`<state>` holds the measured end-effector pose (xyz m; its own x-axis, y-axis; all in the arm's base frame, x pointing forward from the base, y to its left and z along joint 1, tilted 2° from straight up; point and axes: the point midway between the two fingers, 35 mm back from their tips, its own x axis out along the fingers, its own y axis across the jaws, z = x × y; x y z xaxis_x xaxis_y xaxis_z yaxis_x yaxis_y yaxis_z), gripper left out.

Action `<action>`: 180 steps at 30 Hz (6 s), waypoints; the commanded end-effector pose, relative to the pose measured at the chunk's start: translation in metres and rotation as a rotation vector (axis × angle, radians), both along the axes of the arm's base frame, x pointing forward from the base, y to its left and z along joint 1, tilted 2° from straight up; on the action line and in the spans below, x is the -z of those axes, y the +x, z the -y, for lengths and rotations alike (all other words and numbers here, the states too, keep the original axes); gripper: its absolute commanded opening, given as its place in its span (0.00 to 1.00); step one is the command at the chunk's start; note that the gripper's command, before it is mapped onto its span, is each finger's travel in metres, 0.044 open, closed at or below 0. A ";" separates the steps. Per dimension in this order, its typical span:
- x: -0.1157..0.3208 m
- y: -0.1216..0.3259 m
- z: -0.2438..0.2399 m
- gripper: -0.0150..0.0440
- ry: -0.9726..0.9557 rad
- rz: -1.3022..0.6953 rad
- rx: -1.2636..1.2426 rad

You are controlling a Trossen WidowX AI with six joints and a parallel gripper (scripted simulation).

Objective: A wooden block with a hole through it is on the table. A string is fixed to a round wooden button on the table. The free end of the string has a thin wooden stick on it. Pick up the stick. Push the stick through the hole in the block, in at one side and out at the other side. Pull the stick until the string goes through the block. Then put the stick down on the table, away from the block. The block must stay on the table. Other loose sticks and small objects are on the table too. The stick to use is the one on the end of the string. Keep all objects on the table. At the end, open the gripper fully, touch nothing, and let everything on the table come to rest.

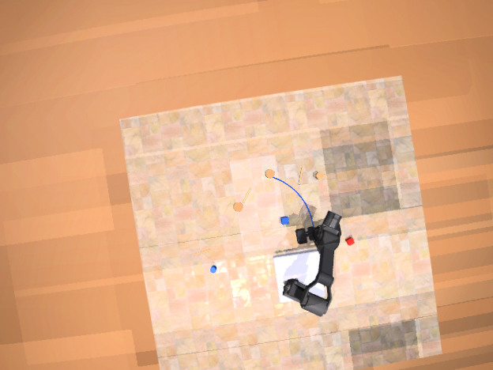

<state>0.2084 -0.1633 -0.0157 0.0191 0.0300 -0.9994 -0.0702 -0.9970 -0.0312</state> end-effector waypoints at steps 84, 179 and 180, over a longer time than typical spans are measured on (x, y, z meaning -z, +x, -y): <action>-0.085 0.028 -0.002 0.25 0.011 -0.103 -0.022; -0.140 0.071 -0.003 0.25 0.180 -0.198 -0.413; -0.140 0.071 -0.002 0.25 0.184 -0.193 -0.447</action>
